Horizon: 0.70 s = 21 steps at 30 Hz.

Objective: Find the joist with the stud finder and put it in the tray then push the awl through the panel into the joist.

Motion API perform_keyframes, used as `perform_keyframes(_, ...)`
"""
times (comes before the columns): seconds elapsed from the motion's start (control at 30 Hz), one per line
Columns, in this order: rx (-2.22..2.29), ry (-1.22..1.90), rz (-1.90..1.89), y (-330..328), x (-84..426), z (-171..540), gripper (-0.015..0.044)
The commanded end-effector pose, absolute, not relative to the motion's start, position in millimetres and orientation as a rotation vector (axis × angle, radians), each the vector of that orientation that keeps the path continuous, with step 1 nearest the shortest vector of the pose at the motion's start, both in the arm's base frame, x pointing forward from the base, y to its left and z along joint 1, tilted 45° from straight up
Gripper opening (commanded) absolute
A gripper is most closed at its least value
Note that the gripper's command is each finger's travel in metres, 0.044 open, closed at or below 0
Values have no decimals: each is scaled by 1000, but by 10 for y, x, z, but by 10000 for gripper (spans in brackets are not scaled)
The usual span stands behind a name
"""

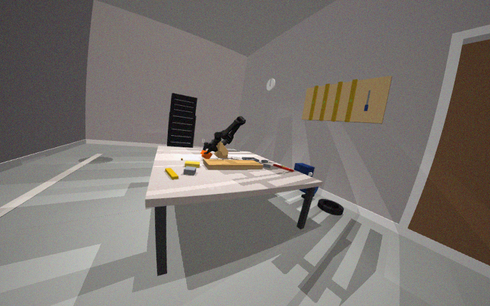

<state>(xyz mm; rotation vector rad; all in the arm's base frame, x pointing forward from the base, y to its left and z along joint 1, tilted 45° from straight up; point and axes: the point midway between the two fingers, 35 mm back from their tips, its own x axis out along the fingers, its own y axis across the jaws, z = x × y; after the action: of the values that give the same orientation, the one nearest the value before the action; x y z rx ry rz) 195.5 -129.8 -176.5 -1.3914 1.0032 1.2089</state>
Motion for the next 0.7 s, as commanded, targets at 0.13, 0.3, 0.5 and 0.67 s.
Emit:
perform_keyframes(0.13, -1432, 1054, 1171, -1305, 1957, -1767, 0)
perform_keyframes(0.3, -1455, 1076, 1152, -1295, 1955, -1768, 0)
perform_keyframes(0.5, -1482, 1102, 1126, -1283, 1953, -1764, 0)
perform_keyframes(0.67, -1504, 1122, 1102, -1274, 1951, -1757, 0)
